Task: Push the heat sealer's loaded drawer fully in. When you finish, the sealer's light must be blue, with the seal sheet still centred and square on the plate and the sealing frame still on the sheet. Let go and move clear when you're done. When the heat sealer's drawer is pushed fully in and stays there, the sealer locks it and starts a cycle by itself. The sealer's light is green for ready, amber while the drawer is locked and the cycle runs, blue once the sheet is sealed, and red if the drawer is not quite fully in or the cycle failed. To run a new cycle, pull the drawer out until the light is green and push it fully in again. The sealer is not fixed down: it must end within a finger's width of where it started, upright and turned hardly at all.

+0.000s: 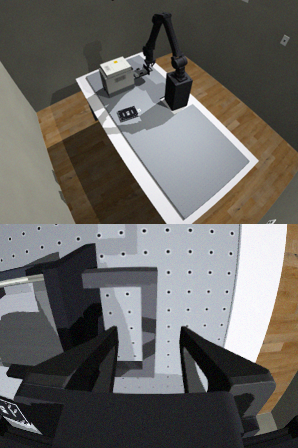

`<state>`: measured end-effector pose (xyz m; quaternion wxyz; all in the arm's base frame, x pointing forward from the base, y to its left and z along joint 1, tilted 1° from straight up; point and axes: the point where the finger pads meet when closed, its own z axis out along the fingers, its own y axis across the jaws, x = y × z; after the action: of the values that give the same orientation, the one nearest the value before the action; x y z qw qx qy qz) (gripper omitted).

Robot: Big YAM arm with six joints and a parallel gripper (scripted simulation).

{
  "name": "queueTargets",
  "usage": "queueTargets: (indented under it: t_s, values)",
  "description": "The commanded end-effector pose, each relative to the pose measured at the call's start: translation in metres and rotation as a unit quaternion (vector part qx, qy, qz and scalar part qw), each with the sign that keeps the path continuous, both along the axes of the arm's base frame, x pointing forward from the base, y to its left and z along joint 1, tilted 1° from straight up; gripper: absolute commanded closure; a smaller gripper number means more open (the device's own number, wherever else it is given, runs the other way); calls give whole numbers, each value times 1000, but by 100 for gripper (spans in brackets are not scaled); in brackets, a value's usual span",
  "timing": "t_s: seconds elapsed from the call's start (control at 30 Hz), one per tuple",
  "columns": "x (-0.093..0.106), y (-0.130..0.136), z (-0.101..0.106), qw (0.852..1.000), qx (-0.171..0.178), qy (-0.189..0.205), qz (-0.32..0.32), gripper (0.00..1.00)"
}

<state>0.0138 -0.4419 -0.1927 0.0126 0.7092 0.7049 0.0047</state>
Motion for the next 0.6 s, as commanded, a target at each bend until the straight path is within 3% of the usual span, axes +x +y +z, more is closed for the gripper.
queueTargets:
  t_s: [0.0,0.2,0.57]
  values:
    - [2,-13,-9,1000,-9,-1,-4,55]
    - [3,-5,-19,1000,-2,-1,-3,55]
    - [3,-1,-20,1000,6,-1,-3,55]
